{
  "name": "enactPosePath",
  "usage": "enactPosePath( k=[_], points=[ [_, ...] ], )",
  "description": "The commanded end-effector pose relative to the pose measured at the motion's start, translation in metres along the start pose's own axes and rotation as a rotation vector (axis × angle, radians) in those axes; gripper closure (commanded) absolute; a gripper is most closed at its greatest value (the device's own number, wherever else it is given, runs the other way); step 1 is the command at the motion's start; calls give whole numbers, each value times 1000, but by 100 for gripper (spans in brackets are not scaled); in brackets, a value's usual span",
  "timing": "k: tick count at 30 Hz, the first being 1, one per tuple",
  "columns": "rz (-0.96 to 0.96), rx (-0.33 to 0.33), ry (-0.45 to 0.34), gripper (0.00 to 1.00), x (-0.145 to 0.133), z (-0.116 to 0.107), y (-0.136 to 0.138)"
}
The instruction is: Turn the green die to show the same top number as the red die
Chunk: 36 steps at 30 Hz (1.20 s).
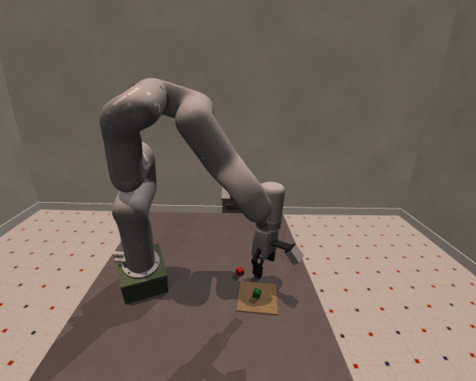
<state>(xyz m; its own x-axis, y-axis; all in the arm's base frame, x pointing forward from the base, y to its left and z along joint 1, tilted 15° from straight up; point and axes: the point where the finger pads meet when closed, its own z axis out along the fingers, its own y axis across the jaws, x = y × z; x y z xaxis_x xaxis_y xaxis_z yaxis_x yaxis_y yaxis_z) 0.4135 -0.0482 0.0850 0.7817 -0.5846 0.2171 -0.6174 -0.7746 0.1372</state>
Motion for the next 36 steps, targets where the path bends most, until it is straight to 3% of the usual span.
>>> enactPosePath(
  k=[1,13,36],
  points=[
    [0,2,3,0,1,-11,-1],
    [0,2,3,0,1,-43,-1],
    [0,2,3,0,1,-45,-1]
  ],
)
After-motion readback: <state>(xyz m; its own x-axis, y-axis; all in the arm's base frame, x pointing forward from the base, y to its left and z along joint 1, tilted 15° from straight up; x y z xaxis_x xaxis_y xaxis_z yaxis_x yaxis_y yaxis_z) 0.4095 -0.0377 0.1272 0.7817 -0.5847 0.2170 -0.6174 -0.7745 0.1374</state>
